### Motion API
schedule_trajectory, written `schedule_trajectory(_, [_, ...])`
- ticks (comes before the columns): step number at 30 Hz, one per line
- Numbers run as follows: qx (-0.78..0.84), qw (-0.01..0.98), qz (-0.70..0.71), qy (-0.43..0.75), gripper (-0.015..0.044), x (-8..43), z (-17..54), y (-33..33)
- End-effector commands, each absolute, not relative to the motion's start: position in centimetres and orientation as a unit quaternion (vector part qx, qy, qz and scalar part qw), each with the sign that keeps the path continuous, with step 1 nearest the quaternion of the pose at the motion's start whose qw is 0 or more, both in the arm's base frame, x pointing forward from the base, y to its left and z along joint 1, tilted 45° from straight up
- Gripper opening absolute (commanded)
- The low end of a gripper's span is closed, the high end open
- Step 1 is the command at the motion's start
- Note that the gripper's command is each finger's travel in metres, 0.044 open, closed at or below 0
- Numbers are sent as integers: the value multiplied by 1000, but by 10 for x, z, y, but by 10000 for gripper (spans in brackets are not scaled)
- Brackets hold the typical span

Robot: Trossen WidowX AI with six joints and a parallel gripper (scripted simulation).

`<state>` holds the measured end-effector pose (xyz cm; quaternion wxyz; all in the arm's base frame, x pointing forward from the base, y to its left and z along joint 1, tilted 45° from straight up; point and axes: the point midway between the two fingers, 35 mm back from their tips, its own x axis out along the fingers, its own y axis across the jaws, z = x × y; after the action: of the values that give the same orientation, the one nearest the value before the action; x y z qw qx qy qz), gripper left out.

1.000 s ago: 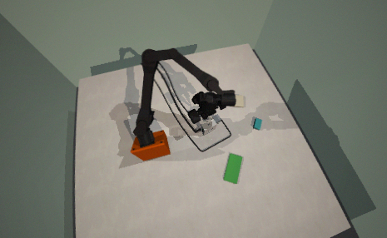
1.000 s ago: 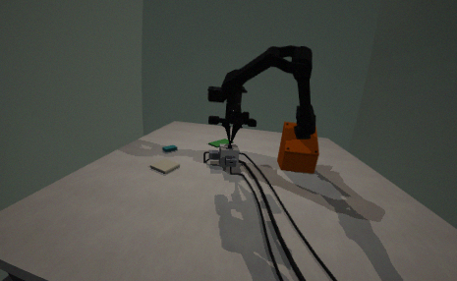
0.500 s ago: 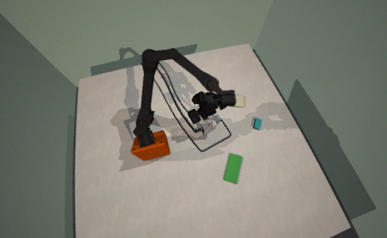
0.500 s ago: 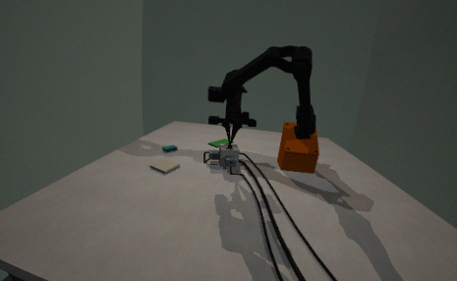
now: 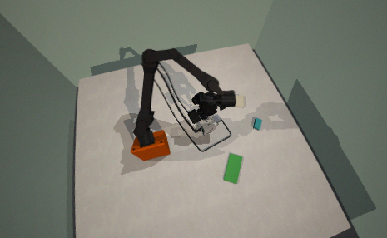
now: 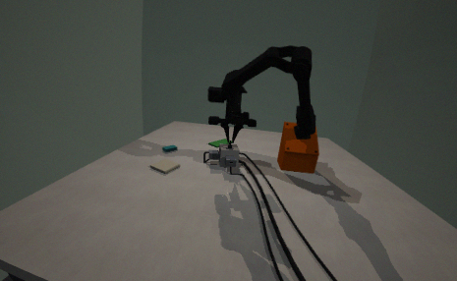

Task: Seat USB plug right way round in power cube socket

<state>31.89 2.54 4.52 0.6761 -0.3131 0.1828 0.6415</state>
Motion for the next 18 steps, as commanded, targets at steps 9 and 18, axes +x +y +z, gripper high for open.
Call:
schedule_trajectory(9, [-312,676,641,183,95,319,45,25])
schedule_trajectory(18, [-313,676,641,183,95,319,47,23])
